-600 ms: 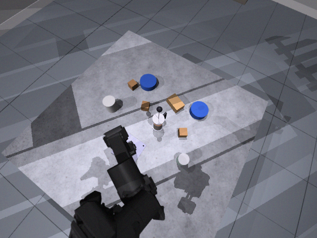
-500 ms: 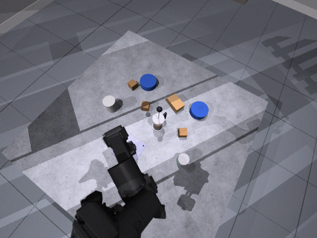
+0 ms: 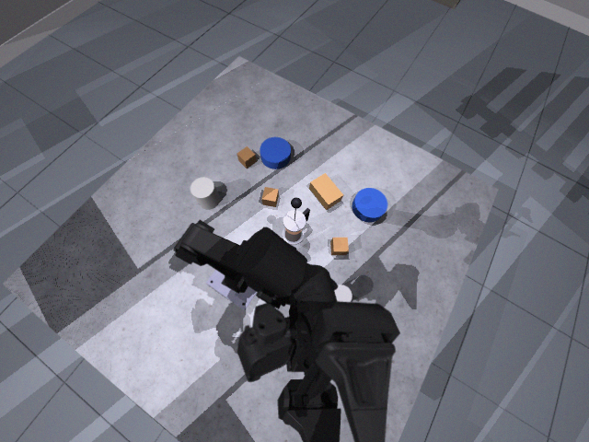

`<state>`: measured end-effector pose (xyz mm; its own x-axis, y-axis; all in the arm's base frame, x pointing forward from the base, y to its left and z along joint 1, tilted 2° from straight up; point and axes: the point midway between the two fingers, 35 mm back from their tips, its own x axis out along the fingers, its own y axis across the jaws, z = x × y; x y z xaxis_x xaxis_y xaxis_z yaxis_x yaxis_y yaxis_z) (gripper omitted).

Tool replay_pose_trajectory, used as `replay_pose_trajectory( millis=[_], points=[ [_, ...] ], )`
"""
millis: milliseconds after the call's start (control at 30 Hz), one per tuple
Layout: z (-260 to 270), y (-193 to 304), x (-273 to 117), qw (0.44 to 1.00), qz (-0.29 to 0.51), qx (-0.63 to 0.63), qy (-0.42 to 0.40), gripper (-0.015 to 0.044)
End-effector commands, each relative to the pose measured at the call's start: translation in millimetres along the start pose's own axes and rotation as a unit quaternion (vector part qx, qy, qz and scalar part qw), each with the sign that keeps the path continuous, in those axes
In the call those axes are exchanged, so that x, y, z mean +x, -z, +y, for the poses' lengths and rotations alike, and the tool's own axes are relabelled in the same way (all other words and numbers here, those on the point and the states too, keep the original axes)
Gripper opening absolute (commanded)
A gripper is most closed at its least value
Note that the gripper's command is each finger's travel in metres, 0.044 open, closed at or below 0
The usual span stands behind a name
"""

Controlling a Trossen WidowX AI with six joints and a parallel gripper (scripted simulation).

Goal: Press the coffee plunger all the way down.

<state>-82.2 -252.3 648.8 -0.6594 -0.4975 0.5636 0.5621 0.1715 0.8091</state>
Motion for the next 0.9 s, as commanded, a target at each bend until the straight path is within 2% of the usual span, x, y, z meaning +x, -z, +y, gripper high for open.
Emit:
replay_pose_trajectory(
  millis=[0,167,367,633,867],
  points=[
    [13.8,32.7,-31.0,0.994,0.108,-0.009,-0.01,0.044],
    [29.8,76.5,-95.1,0.956,0.285,-0.056,-0.047,0.044],
    [40.2,101.6,-193.0,0.858,0.482,-0.115,-0.138,0.044],
    [24.4,76.9,-327.5,0.65,0.669,-0.178,-0.314,0.044],
    [-19.9,22.0,-410.2,0.438,0.734,-0.211,-0.475,0.044]
  ],
)
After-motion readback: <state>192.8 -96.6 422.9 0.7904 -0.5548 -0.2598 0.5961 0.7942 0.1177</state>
